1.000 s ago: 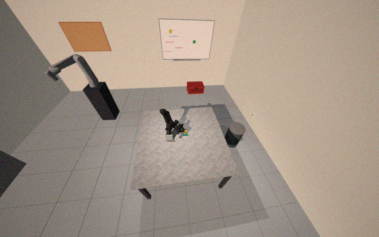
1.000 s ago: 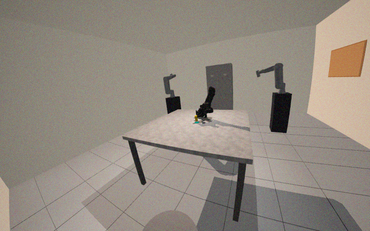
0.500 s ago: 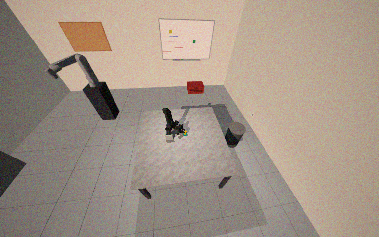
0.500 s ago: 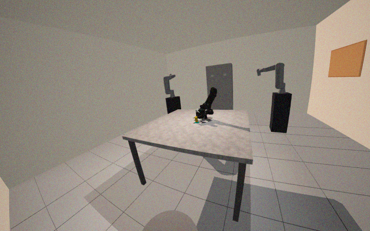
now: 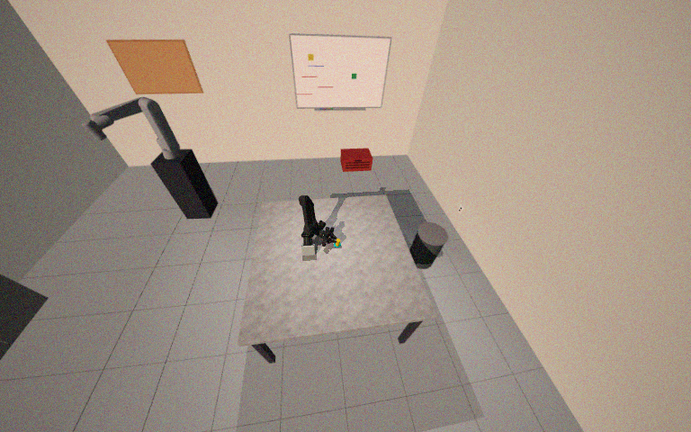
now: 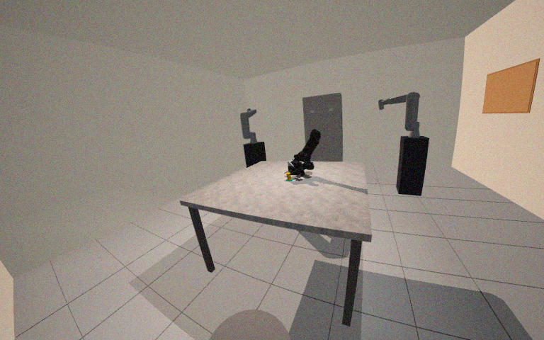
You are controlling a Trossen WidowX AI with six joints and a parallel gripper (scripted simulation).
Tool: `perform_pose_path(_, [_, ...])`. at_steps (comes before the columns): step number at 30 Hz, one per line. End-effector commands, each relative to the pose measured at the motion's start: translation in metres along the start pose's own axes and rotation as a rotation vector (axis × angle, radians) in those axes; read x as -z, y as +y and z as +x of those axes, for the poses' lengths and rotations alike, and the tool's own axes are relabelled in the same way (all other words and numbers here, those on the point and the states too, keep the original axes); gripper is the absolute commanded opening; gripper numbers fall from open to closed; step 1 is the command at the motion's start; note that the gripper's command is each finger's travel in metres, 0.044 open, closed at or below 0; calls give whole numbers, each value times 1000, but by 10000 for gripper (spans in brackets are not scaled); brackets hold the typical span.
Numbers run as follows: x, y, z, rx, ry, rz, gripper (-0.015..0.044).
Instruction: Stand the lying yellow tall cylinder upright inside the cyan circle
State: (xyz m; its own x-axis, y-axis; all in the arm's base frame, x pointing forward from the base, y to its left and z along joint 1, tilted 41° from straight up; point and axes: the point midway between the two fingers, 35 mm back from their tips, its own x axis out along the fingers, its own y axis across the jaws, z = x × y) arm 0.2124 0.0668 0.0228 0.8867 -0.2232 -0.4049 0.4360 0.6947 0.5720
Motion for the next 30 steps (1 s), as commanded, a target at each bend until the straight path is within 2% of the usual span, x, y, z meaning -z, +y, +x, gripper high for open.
perform_pose_path(1, [0, 0, 0, -1, -1, 6, 157])
perform_pose_path(10, [0, 0, 0, -1, -1, 6, 394])
perform_pose_path(30, [-32, 7, 0, 5, 3, -6, 400])
